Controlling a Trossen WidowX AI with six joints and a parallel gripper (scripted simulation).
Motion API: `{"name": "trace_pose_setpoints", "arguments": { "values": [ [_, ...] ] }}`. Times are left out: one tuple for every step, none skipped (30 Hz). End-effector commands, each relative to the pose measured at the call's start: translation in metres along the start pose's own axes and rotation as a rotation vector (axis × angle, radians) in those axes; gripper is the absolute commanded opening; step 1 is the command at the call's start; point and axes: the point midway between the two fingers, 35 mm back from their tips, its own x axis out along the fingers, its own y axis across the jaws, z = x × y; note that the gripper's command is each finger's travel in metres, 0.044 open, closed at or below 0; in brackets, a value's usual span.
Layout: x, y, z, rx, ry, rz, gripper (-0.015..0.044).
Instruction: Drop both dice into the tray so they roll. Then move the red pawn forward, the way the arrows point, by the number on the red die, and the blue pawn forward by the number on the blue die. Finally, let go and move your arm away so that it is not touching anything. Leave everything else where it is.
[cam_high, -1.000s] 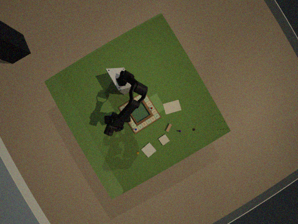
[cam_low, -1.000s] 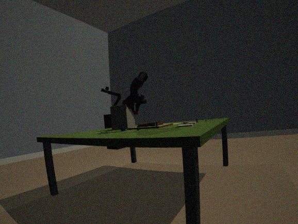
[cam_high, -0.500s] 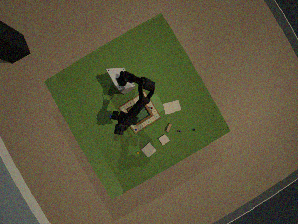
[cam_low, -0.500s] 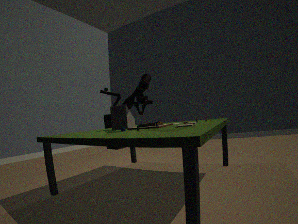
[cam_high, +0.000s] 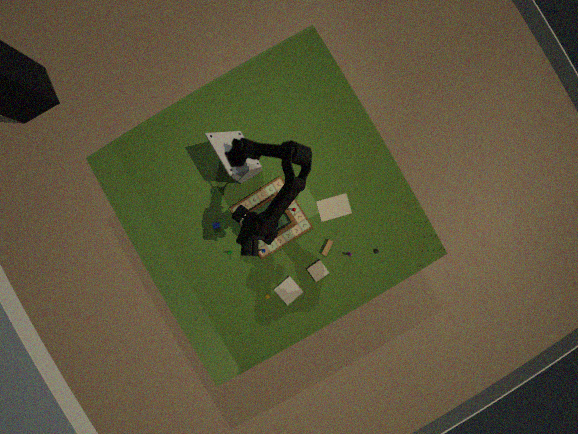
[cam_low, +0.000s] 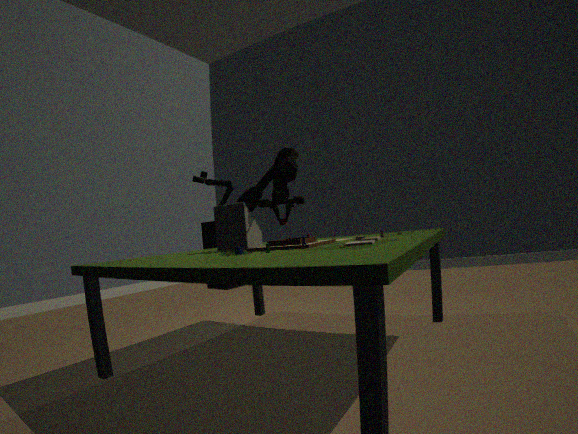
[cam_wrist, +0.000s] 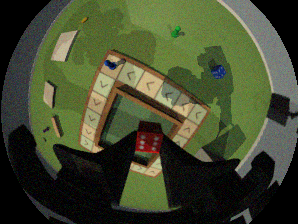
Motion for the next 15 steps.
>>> {"name": "trace_pose_setpoints", "arguments": {
  "values": [
    [0.002,0.008,-0.013,0.102,0.004,0.008,0.0000],
    [0.003,0.009,-0.016,0.126,0.006,0.008,0.0000],
    [0.004,0.011,-0.019,0.150,0.008,0.008,0.0000],
    [0.005,0.012,-0.023,0.174,0.010,0.008,0.0000],
    [0.006,0.014,-0.026,0.198,0.012,0.008,0.0000],
    [0.007,0.015,-0.029,0.222,0.014,0.008,0.0000],
    [0.008,0.016,-0.032,0.246,0.016,0.008,0.0000],
    [0.009,0.018,-0.035,0.270,0.018,0.008,0.0000],
    [0.010,0.019,-0.039,0.294,0.021,0.007,0.0000],
    [0.011,0.020,-0.042,0.318,0.023,0.007,0.0000],
    [0.012,0.021,-0.045,0.342,0.026,0.007,0.0000],
    [0.013,0.022,-0.049,0.366,0.029,0.006,0.0000],
    [0.014,0.023,-0.051,0.386,0.031,0.005,0.0000],
    [0.014,0.023,-0.053,0.398,0.032,0.005,0.0000],
    [0.015,0.024,-0.054,0.402,0.033,0.005,0.0000]
  ]
}}
